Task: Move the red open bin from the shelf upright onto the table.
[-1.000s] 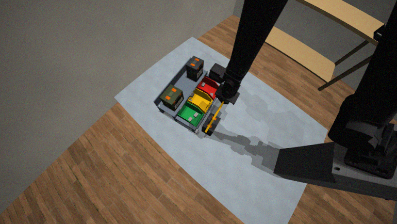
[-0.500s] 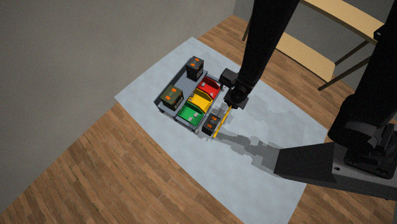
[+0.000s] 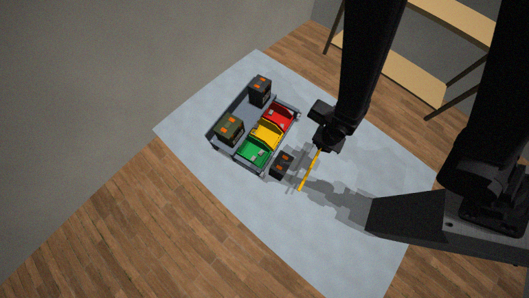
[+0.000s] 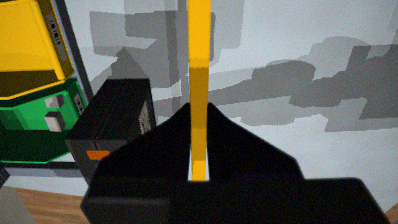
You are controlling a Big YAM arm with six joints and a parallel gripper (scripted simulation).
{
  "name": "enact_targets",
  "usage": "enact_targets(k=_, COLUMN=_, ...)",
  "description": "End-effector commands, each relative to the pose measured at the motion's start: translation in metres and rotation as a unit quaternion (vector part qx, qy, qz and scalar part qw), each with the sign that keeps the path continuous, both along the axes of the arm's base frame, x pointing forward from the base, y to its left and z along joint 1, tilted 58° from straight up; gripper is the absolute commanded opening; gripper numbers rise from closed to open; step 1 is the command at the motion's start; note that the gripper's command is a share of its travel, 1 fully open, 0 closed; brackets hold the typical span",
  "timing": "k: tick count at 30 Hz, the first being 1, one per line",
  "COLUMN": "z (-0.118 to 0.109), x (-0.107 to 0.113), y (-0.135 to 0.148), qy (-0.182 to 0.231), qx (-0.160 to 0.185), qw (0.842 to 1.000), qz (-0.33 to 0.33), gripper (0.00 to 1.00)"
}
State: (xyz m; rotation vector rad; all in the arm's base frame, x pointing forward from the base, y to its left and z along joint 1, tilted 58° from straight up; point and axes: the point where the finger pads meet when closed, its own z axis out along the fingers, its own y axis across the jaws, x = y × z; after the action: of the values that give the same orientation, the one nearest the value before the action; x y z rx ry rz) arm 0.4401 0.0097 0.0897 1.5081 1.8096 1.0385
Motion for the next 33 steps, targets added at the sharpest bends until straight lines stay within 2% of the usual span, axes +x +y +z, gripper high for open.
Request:
enact_targets(k=1, z=-0.015, x=-0.011, y=-0.006, qy=0.002, qx=-0.003, qw=1.0, qz=-0.002, gripper=0.0)
enact_targets(k=12, z=-0.04, x=-0.029, y=-0.007, qy=0.005, qx=-0.002, qw=1.0, qz=-0.003, gripper=0.0)
enact_targets(k=26, z=-0.053, x=-0.039, y=-0.008, qy=0.006, qx=-0.002, qw=1.0, qz=-0.003, gripper=0.0)
enact_targets(k=33, z=-0.052, x=-0.039, y=-0.006, qy=0.002, qx=-0.002, qw=1.0, qz=-0.001, gripper=0.0)
